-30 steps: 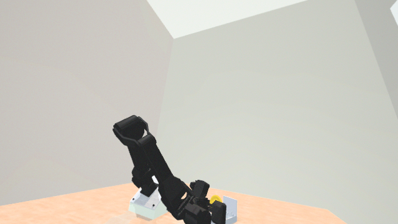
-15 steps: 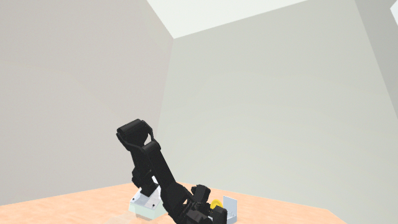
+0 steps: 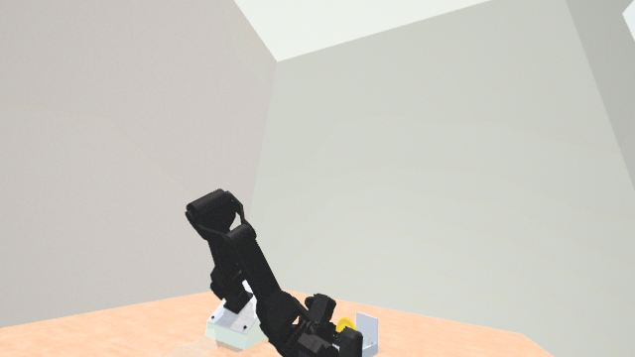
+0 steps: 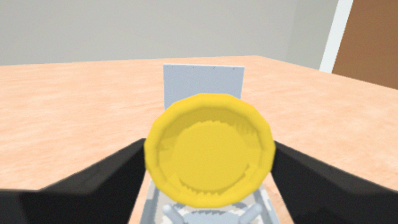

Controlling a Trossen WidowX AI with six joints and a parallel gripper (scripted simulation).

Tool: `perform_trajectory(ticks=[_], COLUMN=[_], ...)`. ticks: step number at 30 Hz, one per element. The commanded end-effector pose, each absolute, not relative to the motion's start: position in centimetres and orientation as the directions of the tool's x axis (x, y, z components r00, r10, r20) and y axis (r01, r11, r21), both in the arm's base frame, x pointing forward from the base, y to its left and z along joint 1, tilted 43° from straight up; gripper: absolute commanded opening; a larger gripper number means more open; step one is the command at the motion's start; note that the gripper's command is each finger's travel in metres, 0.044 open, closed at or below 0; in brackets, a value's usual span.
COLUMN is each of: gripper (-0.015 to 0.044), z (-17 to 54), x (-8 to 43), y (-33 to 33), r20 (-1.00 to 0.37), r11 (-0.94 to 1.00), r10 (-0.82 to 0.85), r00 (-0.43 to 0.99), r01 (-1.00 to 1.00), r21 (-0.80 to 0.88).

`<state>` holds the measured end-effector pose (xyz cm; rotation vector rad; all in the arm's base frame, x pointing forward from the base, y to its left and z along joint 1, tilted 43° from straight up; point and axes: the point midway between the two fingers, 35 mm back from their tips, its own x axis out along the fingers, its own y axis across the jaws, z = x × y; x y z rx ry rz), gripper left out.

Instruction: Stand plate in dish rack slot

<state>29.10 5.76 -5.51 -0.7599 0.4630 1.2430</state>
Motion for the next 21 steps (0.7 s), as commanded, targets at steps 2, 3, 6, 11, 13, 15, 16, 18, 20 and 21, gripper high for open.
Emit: perform_trajectory(ticks=[2,3,6,11,13,15,16,18,20,21], gripper=[0.0158,0.0184,0.0263,0.0394,0.04,0.04,0.04,0.04,0.04,0.04], z=[-5.51,-5.51,-5.51,-5.51,-5.51,-5.51,-5.51,-5.51,-5.36,-4.9], x=[29.1,29.1,29.1,29.1,29.1,29.1,29.1,29.1,29.13,29.2], y=[5.76,5.76,5.76,5.76,5.76,5.76,5.76,5.76,5.89,6.3], r20=[-0.69,-0.69,-0.69,-0.69,-0.69,-0.69,-0.69,-0.69,-0.69,-0.692], r11=[0.13,0.13,0.13,0.13,0.13,0.13,0.13,0.13,0.129,0.128], r10=[0.668,0.668,0.668,0.668,0.668,0.668,0.668,0.668,0.668,0.666], r00=[0.279,0.279,0.279,0.279,0.279,0.279,0.279,0.279,0.278,0.277], r01=[-0.957,-0.957,-0.957,-0.957,-0.957,-0.957,-0.957,-0.957,-0.957,-0.957], r21=[-0.261,-0.261,-0.261,-0.261,-0.261,-0.261,-0.261,-0.261,-0.261,-0.26])
